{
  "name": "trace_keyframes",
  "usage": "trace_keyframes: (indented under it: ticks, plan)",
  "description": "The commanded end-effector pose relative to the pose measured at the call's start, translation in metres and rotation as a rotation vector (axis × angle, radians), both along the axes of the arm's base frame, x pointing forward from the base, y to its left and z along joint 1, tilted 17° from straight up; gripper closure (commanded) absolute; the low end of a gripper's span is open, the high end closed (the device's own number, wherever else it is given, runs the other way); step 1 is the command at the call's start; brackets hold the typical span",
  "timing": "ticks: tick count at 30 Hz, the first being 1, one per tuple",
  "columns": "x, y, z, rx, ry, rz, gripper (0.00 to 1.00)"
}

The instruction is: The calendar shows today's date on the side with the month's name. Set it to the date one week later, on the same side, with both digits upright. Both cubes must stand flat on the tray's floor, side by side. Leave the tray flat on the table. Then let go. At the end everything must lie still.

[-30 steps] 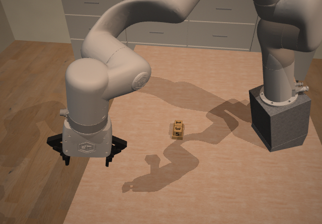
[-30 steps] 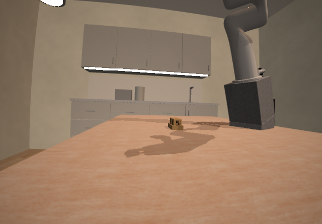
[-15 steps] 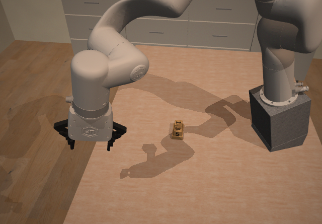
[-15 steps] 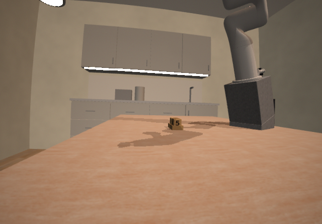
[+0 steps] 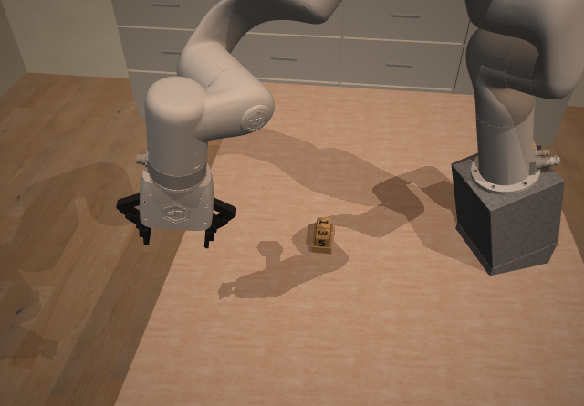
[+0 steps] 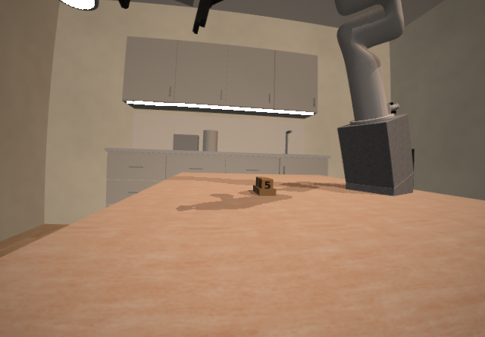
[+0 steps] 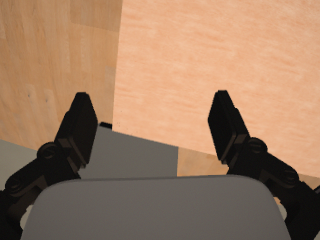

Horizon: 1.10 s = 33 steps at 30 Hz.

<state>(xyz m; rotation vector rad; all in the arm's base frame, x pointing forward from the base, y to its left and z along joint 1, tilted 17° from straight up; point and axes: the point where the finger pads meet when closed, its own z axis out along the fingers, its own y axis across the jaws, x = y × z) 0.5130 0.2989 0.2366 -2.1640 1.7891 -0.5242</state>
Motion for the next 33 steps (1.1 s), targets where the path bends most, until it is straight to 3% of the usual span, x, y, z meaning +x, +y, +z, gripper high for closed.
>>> trace_keyframes:
  ticks: [1,7,9,24,26,33]
  plan:
    - [0.000,0.000,0.002,0.010,-0.007,0.014,0.00]
    - [0.000,0.000,0.002,0.010,-0.007,0.014,0.00]
    - [0.001,-0.062,-0.027,0.024,0.016,-0.003,0.00]
    - [0.002,-0.066,-0.029,0.024,0.016,-0.003,0.00]
    - [-0.010,-0.125,-0.063,0.048,0.045,-0.024,0.00]
    - [-0.010,-0.127,-0.064,0.048,0.045,-0.024,0.00]
